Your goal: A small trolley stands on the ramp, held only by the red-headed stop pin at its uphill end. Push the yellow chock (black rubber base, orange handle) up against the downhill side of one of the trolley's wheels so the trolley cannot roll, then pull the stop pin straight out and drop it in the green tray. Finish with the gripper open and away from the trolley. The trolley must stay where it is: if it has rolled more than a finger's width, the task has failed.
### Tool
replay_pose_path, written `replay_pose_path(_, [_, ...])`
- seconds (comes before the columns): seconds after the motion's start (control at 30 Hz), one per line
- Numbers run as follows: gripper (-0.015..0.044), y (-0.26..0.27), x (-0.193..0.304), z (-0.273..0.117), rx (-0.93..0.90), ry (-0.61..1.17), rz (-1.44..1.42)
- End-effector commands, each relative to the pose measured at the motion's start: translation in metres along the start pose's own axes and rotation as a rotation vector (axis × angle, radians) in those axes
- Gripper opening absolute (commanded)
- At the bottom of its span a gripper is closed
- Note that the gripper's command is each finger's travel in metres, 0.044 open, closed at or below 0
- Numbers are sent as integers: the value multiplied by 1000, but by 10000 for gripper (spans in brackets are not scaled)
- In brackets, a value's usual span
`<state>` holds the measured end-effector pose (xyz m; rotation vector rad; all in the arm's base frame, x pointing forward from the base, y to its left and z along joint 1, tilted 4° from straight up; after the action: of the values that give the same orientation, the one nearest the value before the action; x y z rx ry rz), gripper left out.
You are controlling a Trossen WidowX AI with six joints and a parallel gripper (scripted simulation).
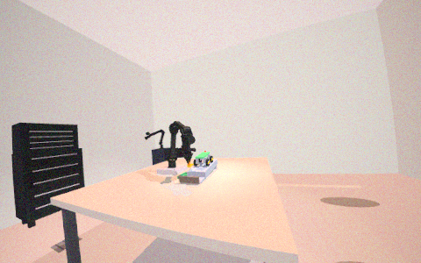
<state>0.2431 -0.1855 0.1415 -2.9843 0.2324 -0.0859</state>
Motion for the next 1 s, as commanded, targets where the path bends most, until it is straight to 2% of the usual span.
replay_pose_path(0.0, [0, -1, 0, 10, 6, 0, 3])
replay_pose_path(0.27, [0, -3, 1, 29, 6, 0, 3])
replay_pose_path(0.97, [0, -19, -2, 28, 8, 0, 3])
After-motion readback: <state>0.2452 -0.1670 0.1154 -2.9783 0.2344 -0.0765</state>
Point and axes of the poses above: the point midway between the two fingers, 35 mm back from their tips, its own z axis out along the fingers, its own y axis across the jaws, x = y × z, the point moved 3 cm from there along -z, back along the fingers, and after that the axes turned 3 degrees about z, right-handed, at the moved point
